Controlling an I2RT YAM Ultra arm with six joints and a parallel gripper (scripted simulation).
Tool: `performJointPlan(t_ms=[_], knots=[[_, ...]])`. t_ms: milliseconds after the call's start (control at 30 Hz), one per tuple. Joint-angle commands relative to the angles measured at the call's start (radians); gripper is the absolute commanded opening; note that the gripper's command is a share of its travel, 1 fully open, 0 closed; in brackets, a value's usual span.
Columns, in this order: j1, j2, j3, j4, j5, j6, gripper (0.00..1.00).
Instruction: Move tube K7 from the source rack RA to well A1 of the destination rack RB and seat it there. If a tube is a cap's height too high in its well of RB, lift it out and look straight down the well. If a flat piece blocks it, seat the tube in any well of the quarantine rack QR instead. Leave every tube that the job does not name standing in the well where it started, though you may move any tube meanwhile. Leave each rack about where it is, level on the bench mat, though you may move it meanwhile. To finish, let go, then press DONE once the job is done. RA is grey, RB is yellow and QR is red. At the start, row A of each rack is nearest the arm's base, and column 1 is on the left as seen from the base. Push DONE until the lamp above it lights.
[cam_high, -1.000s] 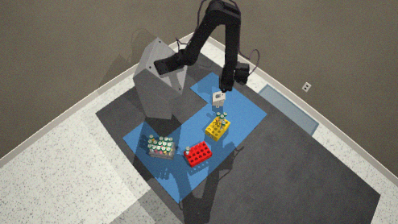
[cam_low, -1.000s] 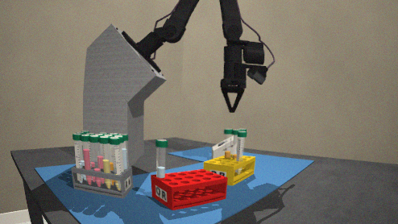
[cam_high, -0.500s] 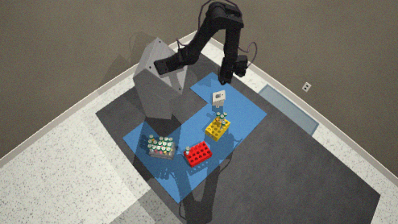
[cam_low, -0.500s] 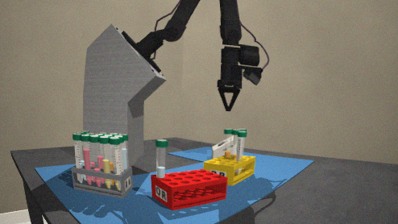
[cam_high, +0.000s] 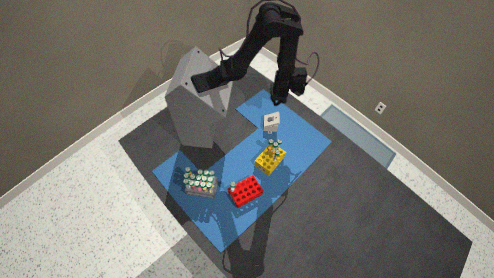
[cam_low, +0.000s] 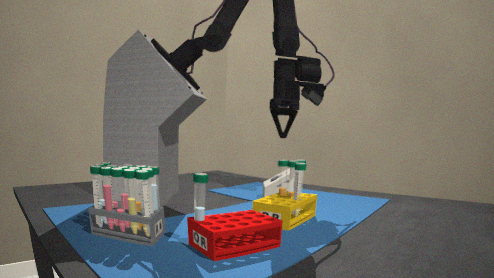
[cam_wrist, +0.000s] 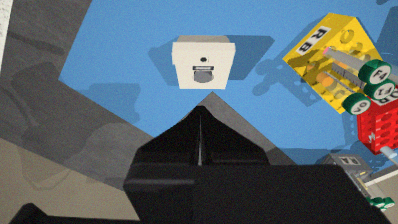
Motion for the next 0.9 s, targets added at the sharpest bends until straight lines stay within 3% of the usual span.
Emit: performJointPlan(t_ms=[0, 600, 633, 867], knots=[[0.001, -0.003, 0.031, 0.006, 0.012, 0.012, 0.0], [0.001, -0.003, 0.031, 0.006, 0.01, 0.012, 0.0], [0.0, -0.029, -0.026, 0.023, 0.01, 0.012, 0.0], [-0.012, -0.062, -0.119, 0.082, 0.002, 0.005, 0.0]])
